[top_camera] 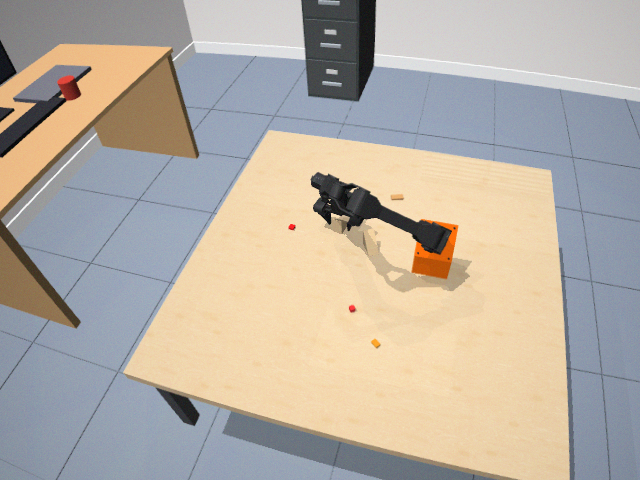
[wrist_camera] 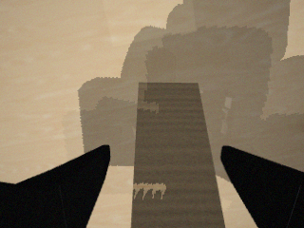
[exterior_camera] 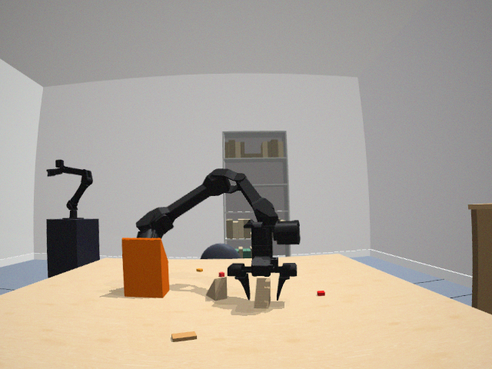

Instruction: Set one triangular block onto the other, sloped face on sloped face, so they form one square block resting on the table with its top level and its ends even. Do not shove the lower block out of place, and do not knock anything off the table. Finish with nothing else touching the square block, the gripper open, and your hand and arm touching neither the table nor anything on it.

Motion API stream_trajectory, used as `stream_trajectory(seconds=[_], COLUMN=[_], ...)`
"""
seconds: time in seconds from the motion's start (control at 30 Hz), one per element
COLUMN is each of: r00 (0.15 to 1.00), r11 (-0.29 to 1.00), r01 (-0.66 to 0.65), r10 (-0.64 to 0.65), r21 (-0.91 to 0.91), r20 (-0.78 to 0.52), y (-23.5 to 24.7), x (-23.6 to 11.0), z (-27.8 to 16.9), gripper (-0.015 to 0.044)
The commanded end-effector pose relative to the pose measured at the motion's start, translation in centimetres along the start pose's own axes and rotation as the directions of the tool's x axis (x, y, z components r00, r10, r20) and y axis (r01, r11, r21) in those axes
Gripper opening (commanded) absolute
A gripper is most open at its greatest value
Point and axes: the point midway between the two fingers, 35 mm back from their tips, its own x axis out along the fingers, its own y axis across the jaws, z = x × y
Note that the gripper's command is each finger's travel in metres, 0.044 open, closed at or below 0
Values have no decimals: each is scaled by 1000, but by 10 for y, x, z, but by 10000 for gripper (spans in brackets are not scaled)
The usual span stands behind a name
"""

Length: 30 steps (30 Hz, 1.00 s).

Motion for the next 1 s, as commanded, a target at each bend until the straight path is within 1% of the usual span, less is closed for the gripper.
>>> stream_trajectory(seconds=[0.0, 0.2, 0.27, 0.33, 0.4, 0.57, 0.7, 0.73, 0.77, 0.83, 0.9, 0.97], r00=[1000, 1000, 1000, 1000, 1000, 1000, 1000, 1000, 1000, 997, 988, 975], r11=[1000, 1000, 1000, 1000, 1000, 1000, 1000, 1000, 997, 958, 862, 716], r01=[0, 0, -1, -1, 0, -12, -25, -20, -10, 39, 111, 194], r10=[0, 0, 1, 1, 0, 12, 25, 20, 12, -17, -44, -66], r21=[-1, -1, -1, 0, 0, 8, 6, -14, -73, -283, -494, -671], r20=[0, 1, 2, 3, 3, 0, 0, 5, 21, 81, 146, 212], y=[0, 0, 1, 1, 1, 2, 4, 4, 4, 3, 3, 2], x=[0, -2, -19, -49, -60, -58, -62, -61, -60, -57, -55, -52], z=[0, 0, 0, 1, 1, 3, 3, 2, 1, -5, -11, -18], gripper=[440, 440, 440, 440, 440, 440, 440, 440, 440, 440, 440, 440])
